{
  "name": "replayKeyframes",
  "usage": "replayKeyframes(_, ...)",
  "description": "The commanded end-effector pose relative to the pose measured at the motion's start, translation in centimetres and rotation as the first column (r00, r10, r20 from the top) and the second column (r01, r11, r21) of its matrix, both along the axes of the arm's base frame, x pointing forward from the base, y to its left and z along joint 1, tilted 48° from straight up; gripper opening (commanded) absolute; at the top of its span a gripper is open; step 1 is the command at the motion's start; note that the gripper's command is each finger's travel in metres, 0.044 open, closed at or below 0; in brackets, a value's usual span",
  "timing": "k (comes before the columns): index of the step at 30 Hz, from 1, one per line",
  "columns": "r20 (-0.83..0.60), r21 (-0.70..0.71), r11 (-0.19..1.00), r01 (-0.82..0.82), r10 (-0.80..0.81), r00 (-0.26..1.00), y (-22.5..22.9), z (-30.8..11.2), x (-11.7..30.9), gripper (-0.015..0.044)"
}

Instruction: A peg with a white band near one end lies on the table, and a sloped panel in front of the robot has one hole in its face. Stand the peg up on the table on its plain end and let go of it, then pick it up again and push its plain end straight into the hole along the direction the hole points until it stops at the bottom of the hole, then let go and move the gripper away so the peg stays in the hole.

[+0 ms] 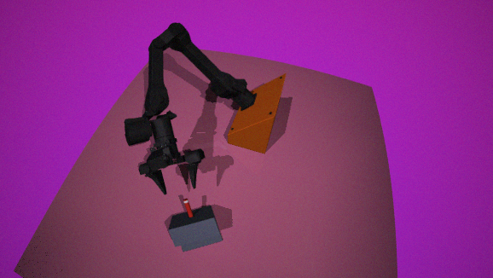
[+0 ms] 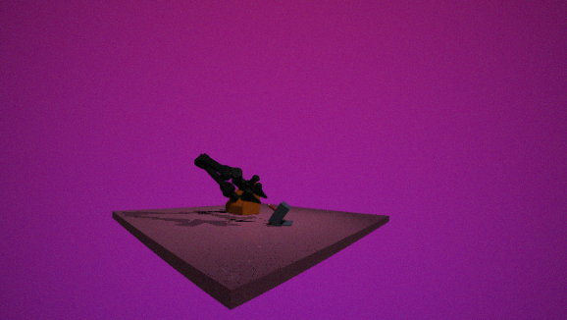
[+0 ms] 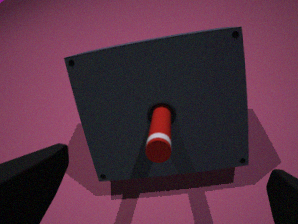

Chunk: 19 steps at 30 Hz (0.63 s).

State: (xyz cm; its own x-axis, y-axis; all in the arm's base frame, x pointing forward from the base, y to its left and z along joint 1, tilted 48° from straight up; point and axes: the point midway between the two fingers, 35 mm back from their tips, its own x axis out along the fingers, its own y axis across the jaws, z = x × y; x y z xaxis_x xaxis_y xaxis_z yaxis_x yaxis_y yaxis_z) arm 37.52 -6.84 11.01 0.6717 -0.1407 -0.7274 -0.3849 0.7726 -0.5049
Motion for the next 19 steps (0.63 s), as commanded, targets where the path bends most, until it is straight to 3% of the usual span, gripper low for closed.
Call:
replayKeyframes(1, -0.001, 0.001, 1.0, 0.0, 0.0, 1.0, 0.1, 0.4, -0.4, 0.044)
replayKeyframes(19, -0.001, 0.001, 1.0, -0.001, 0.001, 1.0, 0.4, 2.0, -1.8, 0.044)
